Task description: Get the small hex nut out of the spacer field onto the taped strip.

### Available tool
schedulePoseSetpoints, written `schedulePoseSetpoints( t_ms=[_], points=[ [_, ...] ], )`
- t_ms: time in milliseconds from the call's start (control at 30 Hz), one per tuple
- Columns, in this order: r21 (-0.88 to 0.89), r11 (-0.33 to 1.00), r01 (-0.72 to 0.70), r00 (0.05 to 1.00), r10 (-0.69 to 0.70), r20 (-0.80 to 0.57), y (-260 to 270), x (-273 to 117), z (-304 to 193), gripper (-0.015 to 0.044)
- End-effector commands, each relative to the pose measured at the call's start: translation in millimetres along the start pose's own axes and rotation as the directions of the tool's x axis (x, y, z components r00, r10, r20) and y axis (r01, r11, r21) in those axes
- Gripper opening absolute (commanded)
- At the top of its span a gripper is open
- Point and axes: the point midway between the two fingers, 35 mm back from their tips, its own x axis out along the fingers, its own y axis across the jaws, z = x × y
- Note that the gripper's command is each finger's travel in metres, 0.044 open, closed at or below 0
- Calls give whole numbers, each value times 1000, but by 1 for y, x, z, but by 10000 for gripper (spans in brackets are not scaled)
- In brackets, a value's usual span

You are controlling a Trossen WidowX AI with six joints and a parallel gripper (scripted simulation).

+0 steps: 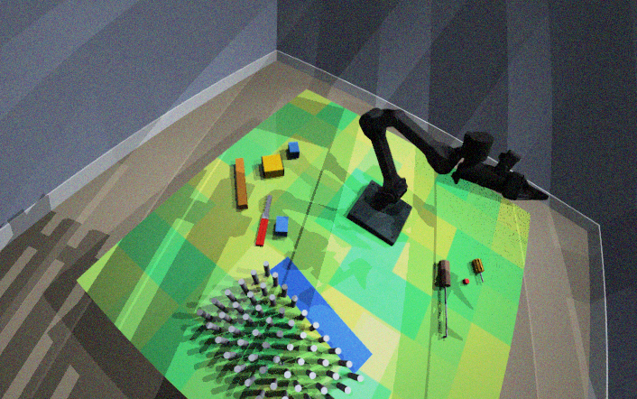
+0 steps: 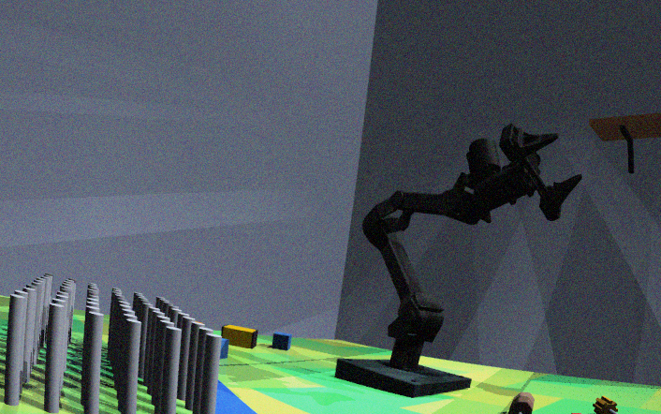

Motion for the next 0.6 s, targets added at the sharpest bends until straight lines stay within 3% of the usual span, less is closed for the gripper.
schedulePoseSetpoints(
  t_ms=[0,267,567],
  points=[
    [25,995,97,981,-91,-170,-21,10,-51,440],
    [38,932,360,823,-297,-485,-82,-4,-158,440],
    [-90,750,655,464,-493,-736,-154,-79,-267,440]
  ],
)
